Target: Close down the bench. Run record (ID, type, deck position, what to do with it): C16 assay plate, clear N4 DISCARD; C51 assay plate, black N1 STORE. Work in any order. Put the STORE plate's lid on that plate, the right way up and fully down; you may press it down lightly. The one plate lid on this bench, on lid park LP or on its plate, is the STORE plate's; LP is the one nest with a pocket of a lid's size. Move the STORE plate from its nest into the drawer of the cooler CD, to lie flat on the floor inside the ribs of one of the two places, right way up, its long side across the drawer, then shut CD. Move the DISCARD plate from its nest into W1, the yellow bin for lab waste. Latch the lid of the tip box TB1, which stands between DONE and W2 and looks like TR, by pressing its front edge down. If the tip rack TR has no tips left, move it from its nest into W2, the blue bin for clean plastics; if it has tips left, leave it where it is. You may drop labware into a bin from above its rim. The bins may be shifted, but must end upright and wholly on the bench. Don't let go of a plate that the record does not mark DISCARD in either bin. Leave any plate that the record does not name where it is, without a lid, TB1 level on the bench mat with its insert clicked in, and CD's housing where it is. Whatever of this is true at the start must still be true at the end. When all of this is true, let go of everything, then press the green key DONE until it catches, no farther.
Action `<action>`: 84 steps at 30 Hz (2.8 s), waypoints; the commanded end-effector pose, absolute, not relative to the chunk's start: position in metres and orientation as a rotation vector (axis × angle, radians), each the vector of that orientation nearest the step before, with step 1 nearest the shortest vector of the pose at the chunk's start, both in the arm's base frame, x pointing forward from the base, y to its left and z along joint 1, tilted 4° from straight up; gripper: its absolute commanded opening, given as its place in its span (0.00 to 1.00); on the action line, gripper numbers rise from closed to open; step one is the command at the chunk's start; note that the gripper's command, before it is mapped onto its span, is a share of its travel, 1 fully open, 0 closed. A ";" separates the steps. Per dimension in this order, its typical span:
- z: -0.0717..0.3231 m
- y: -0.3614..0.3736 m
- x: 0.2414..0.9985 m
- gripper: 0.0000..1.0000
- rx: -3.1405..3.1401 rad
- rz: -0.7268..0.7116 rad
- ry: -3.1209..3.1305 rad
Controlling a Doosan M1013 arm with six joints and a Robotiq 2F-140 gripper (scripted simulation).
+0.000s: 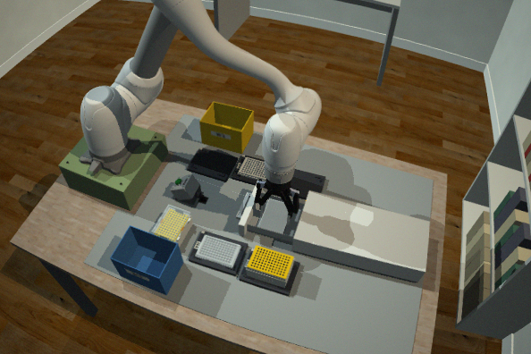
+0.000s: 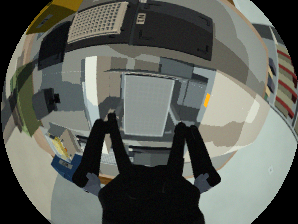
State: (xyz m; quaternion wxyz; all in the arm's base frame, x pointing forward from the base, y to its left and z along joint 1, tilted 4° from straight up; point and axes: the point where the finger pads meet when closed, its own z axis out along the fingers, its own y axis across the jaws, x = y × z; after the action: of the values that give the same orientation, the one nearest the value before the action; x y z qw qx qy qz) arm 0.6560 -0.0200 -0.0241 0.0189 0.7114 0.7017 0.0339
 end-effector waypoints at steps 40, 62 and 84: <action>-0.025 -0.020 0.655 0.00 2.209 0.104 2.179; -0.025 -0.020 0.655 0.00 2.209 0.104 2.179; -0.025 -0.020 0.655 0.66 2.209 0.104 2.179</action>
State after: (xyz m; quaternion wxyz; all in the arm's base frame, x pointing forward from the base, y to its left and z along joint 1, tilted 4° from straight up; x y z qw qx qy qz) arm 0.6557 -0.0200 -0.0242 0.0189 0.7114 0.7017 0.0339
